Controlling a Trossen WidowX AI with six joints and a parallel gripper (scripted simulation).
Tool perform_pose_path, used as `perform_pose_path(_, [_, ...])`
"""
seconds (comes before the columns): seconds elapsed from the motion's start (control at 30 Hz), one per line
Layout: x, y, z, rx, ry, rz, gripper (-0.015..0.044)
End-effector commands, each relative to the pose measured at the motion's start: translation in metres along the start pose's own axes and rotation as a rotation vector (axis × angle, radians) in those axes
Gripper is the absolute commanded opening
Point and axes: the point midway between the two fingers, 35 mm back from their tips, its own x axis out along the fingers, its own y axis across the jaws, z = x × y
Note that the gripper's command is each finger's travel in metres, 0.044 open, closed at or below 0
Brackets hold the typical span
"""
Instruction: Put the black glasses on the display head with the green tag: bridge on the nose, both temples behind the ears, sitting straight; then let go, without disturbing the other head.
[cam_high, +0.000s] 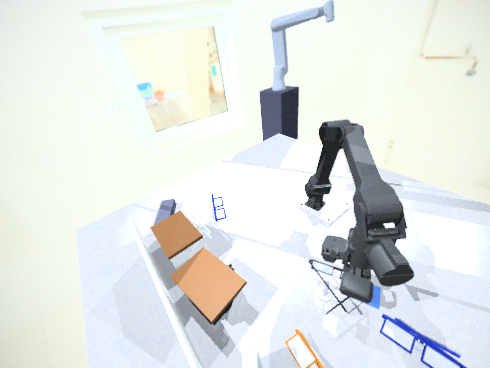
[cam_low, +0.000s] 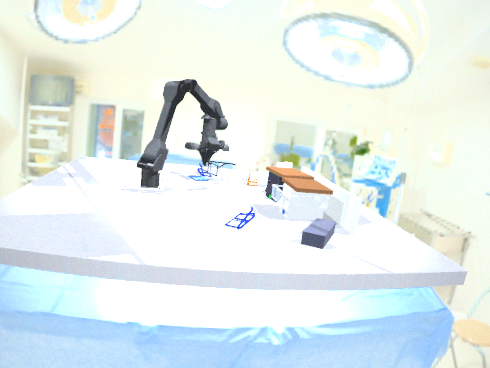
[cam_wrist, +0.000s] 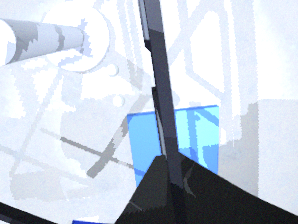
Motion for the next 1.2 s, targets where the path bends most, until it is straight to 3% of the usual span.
perform_pose_path(0.0, [0.001,-0.004,-0.004,0.003,0.002,-0.004,0.0])
perform_pose_path(1.17, [0.001,-0.022,-0.024,0.003,0.004,-0.005,0.0])
